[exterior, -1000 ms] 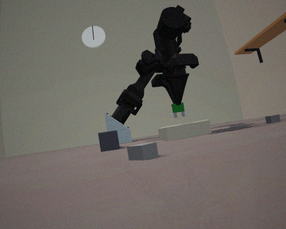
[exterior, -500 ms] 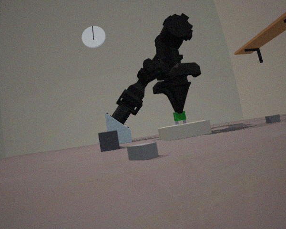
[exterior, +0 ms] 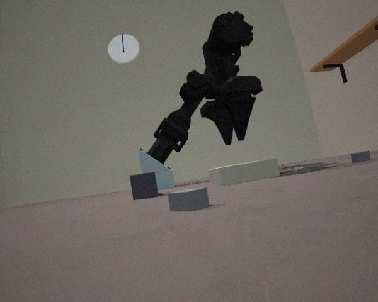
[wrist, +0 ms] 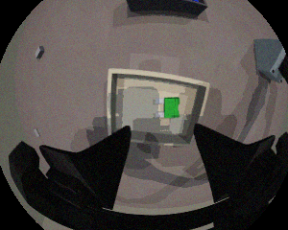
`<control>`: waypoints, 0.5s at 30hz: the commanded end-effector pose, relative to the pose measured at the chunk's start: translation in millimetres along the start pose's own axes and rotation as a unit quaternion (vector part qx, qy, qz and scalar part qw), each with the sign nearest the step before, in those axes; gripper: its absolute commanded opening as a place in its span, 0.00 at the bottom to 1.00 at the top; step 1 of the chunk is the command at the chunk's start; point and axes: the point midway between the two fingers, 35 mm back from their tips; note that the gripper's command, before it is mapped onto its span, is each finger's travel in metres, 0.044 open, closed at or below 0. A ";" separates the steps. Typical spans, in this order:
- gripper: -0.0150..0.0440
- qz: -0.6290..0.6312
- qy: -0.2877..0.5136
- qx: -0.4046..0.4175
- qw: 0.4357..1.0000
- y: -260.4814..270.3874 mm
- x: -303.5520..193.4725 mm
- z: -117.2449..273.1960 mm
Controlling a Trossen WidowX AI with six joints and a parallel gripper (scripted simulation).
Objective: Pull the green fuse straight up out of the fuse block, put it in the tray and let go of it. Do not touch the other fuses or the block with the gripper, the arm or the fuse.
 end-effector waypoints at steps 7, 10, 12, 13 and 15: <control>0.81 0.001 -0.001 0.009 1.000 2.5 0.7 22.3; 0.81 0.001 -0.001 0.009 1.000 2.5 0.7 22.3; 0.81 -0.002 -0.001 0.006 1.000 1.1 1.6 19.4; 0.81 -0.002 -0.001 0.006 1.000 1.1 1.6 19.4; 0.81 -0.002 -0.001 0.006 1.000 1.1 1.6 19.4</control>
Point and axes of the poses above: the point midway between the two fingers, 35 mm back from their tips, its own z axis back along the fingers, its own y axis across the jaws, x = y × z, and after that the axes turned 13 degrees about z, right-handed
